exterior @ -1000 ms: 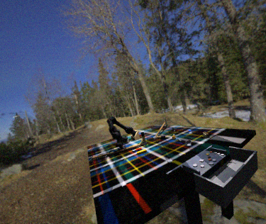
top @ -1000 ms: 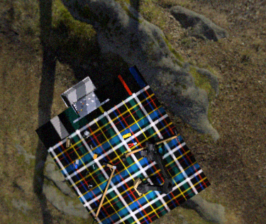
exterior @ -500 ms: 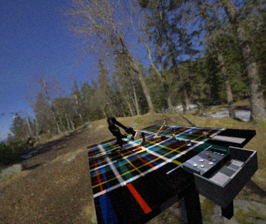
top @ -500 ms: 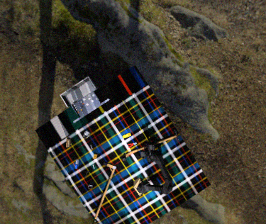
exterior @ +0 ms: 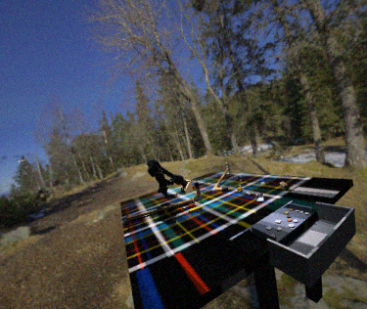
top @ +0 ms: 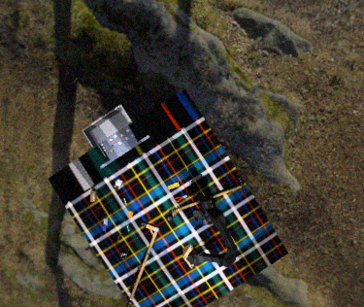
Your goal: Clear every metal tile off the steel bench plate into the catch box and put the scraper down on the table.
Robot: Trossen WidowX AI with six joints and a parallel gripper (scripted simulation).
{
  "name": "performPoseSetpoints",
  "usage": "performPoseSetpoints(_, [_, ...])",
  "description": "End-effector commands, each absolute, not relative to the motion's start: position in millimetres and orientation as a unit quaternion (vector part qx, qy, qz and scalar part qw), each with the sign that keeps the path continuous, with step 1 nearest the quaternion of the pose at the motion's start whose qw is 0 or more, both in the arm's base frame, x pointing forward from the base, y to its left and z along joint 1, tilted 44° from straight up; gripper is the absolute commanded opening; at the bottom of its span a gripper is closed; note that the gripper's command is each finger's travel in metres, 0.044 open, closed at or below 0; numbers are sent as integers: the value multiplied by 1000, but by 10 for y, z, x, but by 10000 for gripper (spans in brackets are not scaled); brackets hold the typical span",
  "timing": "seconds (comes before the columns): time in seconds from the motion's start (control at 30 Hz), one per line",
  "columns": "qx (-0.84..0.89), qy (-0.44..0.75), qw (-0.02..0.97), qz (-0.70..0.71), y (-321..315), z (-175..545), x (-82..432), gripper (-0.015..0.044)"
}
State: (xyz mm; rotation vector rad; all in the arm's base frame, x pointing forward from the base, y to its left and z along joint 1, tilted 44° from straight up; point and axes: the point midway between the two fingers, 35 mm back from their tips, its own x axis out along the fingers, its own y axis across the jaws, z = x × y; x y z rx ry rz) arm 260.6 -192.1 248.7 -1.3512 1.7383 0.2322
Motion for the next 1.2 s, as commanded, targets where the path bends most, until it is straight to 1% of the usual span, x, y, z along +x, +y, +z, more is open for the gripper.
performPoseSetpoints(0.0, [-548, 702, 446, 89, -1854, 2599, 2605, 0])
performPoseSetpoints(0.2, [-552, 702, 440, 90, -1783, 2680, 2599, 0])
performPoseSetpoints(0.33, [-566, 698, 423, 116, -1732, 2646, 2650, 0])
performPoseSetpoints(0.73, [-637, 655, 312, 259, -1410, 2447, 2915, 0])
performPoseSetpoints(1.17, [-690, 580, 171, 398, -1014, 2229, 3142, 0])
